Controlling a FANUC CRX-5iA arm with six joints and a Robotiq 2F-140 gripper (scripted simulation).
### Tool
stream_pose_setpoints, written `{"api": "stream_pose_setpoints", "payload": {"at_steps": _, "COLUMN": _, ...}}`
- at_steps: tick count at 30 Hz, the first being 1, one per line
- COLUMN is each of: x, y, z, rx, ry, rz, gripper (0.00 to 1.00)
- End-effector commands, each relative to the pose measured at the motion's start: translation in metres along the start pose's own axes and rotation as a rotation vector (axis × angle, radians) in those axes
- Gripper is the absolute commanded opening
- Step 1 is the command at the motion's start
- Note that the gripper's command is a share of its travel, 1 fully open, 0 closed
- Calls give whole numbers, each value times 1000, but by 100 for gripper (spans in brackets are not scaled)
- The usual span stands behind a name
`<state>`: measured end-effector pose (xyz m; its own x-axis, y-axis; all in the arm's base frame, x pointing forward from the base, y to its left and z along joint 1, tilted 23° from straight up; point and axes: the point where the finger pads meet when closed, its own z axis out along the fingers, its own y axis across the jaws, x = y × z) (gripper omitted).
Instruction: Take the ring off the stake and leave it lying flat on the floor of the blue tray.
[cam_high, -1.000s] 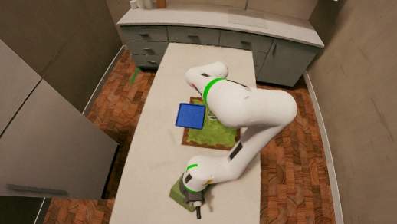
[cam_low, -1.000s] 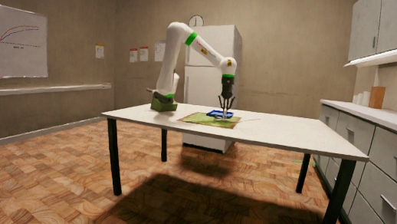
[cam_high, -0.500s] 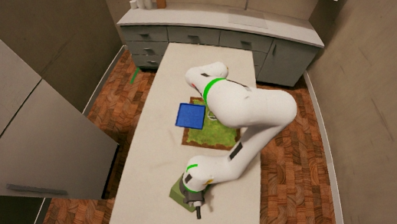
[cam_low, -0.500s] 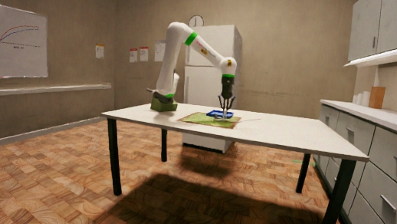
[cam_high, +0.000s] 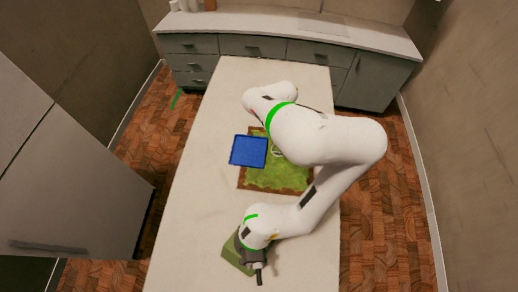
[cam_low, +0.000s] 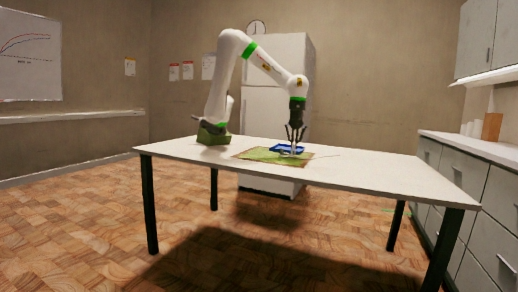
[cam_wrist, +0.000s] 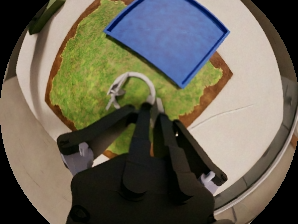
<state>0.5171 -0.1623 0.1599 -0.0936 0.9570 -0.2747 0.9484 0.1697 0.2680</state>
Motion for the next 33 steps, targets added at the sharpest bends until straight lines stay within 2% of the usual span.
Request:
{"api": "stream_pose_setpoints", "payload": {"at_steps": 1, "x": 0, "y": 1, "z": -1, "rx": -2, "ry": -1, "rz": 0, "gripper": 15}}
{"api": "stream_pose_setpoints", "payload": {"at_steps": 2, "x": 0, "y": 1, "z": -1, "rx": -2, "ry": -1, "rz": 0, "gripper": 15}}
{"api": "stream_pose_setpoints", "payload": {"at_steps": 3, "x": 0, "y": 1, "z": -1, "rx": -2, "ry": -1, "rz": 0, "gripper": 24}}
{"api": "stream_pose_setpoints", "payload": {"at_steps": 33, "x": 0, "y": 1, "z": -1, "rx": -2, "ry": -1, "rz": 0, "gripper": 24}}
